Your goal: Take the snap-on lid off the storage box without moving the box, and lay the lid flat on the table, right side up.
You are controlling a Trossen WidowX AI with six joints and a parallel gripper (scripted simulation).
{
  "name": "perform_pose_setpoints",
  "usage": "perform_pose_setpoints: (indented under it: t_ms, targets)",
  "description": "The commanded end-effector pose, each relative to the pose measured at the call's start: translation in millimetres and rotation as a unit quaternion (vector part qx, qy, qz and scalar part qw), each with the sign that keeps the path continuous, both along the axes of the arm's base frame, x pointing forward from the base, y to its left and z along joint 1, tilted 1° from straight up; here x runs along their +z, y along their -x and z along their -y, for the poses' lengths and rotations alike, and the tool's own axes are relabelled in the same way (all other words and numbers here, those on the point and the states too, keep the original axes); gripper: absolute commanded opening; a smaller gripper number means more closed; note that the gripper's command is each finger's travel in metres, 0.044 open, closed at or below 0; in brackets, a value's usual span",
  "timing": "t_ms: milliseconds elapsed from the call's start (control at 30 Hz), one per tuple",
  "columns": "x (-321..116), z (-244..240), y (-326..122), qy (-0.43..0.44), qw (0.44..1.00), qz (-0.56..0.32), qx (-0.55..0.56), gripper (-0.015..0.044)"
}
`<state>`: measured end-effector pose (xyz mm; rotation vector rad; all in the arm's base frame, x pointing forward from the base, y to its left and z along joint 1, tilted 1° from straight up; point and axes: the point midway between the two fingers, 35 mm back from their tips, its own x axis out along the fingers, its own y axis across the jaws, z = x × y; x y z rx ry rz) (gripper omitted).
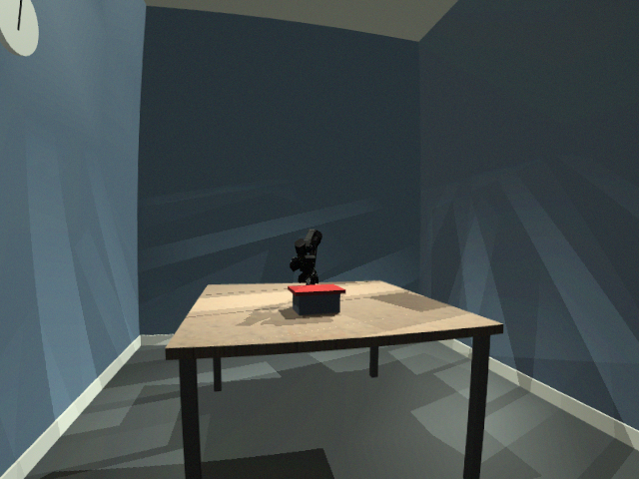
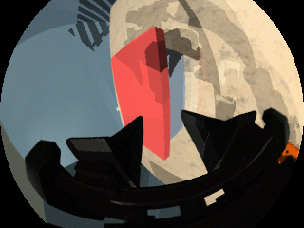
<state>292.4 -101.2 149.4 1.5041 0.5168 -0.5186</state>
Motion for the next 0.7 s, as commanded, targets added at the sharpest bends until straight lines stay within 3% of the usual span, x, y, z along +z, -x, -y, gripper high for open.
perform_pose_setpoints:
  t_ms: [0, 633, 667]
  targets:
    - [-9, 0, -5, -0.004, 1.000, -0.005, -0.003, 0.0235]
    - [-26, -2, -25, -0.004, 1.000, -0.003, -0.004, 0.0235]
    - [-26, -2, -25, -0.004, 1.000, -0.003, -0.004, 0.0209]
